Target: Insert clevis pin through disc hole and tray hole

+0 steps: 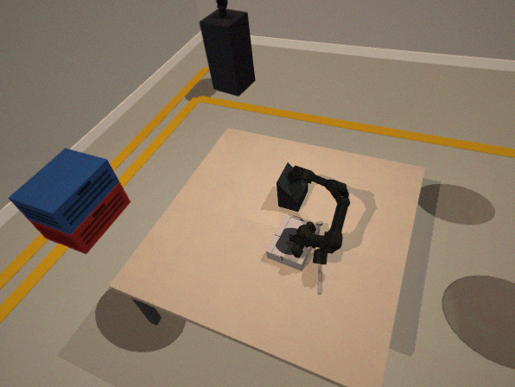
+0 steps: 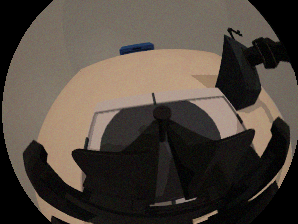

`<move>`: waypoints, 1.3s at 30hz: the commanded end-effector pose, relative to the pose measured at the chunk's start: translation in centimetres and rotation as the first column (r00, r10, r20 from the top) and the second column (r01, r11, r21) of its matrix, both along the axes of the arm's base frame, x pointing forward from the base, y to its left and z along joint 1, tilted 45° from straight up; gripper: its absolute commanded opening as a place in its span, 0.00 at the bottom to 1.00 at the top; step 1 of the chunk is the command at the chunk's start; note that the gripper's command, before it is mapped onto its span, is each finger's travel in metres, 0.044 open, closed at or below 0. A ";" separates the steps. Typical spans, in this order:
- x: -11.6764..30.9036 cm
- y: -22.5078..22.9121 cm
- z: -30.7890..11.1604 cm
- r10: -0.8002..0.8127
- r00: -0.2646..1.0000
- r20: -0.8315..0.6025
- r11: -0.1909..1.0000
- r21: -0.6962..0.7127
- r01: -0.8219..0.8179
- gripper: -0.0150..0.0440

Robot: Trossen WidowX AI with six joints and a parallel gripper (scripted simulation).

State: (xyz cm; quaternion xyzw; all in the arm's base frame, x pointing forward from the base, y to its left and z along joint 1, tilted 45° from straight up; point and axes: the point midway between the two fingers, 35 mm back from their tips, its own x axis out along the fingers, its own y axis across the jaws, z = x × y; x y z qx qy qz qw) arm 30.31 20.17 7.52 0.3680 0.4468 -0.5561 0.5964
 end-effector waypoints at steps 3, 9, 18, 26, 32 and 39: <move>0.0 0.0 0.0 0.000 1.000 0.000 1.000 0.000 0.000 0.25; 0.0 0.0 0.0 0.000 1.000 0.000 1.000 0.000 0.000 0.25; 0.0 0.0 0.0 0.000 1.000 0.000 1.000 0.000 0.000 0.34; 0.0 0.0 0.0 0.000 1.000 0.000 1.000 0.000 0.000 0.53; 0.2 -1.2 1.2 -0.005 1.000 -0.002 1.000 -0.002 0.005 0.53; 0.2 -1.2 1.2 -0.005 1.000 -0.002 1.000 -0.002 0.005 0.53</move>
